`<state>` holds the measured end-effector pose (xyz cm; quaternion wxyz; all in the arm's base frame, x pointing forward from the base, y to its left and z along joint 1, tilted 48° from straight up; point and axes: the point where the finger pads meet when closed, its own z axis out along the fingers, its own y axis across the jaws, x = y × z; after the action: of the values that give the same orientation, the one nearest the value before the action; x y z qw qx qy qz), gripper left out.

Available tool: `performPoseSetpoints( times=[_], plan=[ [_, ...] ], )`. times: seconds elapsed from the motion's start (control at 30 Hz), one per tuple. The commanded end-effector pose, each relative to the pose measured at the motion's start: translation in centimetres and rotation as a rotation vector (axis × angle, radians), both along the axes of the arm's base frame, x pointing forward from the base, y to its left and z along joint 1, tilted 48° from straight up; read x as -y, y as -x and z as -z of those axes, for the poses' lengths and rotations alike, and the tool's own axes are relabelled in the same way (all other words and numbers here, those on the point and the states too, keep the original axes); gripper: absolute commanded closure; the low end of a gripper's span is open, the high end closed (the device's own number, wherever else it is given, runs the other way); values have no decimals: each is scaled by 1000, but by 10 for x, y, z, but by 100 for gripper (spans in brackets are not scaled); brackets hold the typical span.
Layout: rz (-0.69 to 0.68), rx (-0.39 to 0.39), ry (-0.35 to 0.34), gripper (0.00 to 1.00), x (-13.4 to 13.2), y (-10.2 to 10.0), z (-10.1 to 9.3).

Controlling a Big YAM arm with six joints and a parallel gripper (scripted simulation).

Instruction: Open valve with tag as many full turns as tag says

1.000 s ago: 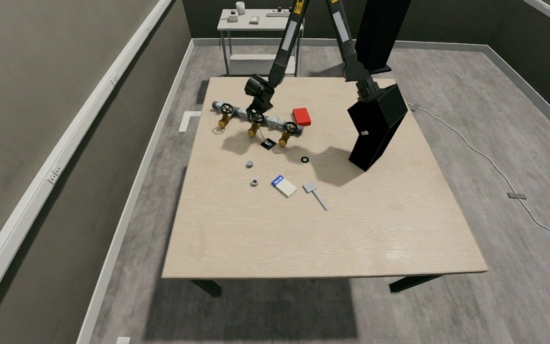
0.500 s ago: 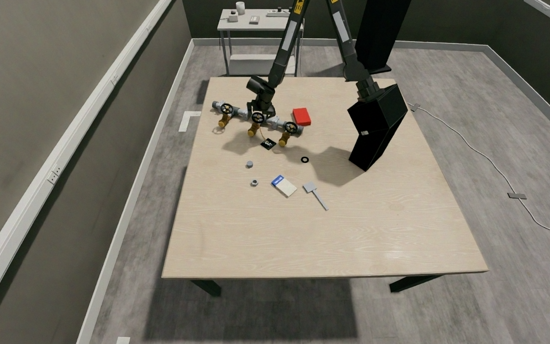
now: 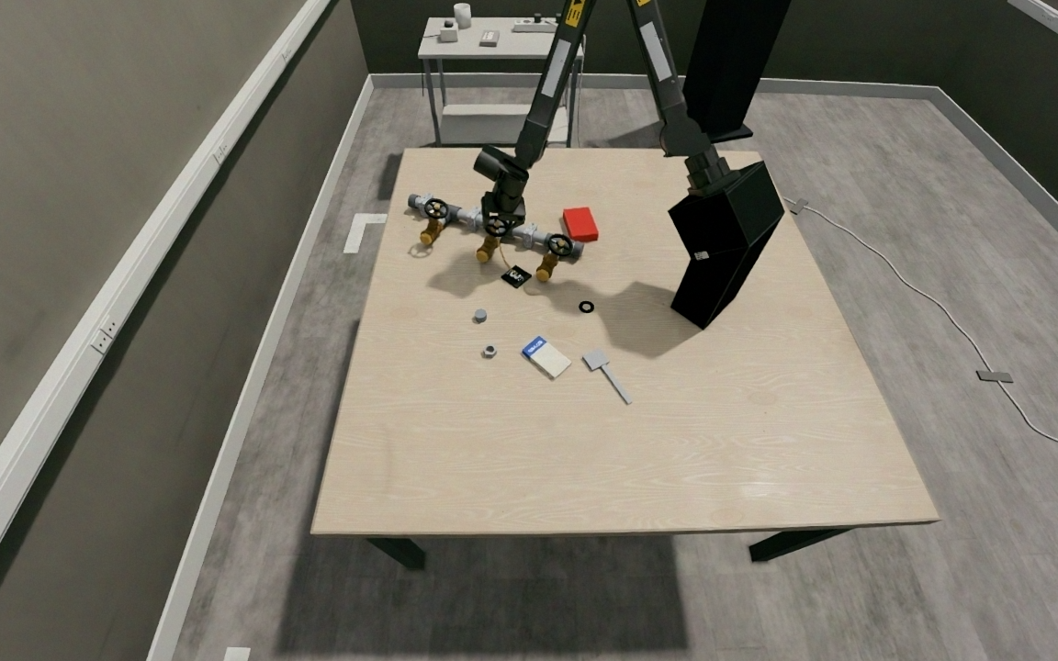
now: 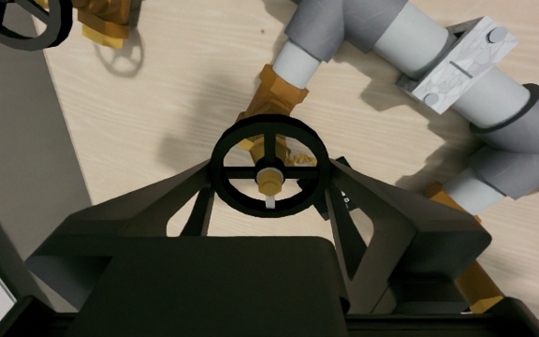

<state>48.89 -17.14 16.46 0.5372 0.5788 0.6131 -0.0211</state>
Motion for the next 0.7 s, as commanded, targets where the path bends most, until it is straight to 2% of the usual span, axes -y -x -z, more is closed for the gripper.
performPoseSetpoints(
  times=[0.0, 0.67],
  plan=[
    [23, 27, -9, 100, 3, 0, -5],
    [15, 15, 3, 100, 3, 0, -5]
  ],
)
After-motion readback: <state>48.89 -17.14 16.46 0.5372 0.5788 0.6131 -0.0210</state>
